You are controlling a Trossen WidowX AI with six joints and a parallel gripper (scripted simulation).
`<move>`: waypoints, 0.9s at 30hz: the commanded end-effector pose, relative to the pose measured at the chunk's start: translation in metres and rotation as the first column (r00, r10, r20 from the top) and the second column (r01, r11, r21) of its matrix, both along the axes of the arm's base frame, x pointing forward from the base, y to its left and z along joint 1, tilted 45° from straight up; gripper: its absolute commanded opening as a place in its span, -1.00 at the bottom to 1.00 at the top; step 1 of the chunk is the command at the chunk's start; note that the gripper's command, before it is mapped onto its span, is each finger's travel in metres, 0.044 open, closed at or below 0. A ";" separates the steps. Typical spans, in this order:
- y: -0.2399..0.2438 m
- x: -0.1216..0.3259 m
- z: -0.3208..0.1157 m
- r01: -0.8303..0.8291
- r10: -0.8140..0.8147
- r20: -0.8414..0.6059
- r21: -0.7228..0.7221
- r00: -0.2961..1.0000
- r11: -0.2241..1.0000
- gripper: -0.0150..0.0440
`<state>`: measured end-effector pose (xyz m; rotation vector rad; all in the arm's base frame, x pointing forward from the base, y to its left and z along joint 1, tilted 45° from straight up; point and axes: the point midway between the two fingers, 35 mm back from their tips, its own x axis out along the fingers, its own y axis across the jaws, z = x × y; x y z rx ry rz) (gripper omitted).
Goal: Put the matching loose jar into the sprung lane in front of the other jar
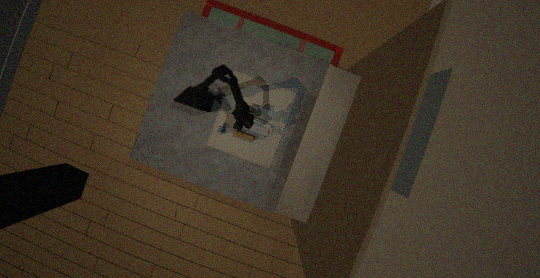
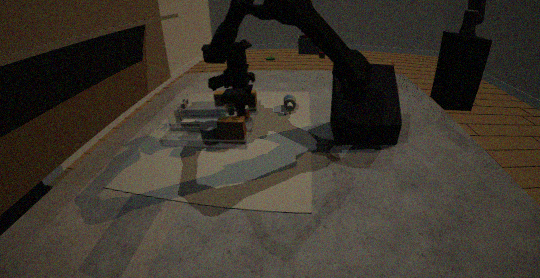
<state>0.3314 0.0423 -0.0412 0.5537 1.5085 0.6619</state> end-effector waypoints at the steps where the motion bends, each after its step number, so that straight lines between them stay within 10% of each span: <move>1: 0.001 0.005 0.000 0.004 -0.004 0.021 0.007 1.000 1.000 -0.49; 27: 0.007 0.005 -0.005 0.004 -0.005 0.021 0.007 1.000 1.000 -0.49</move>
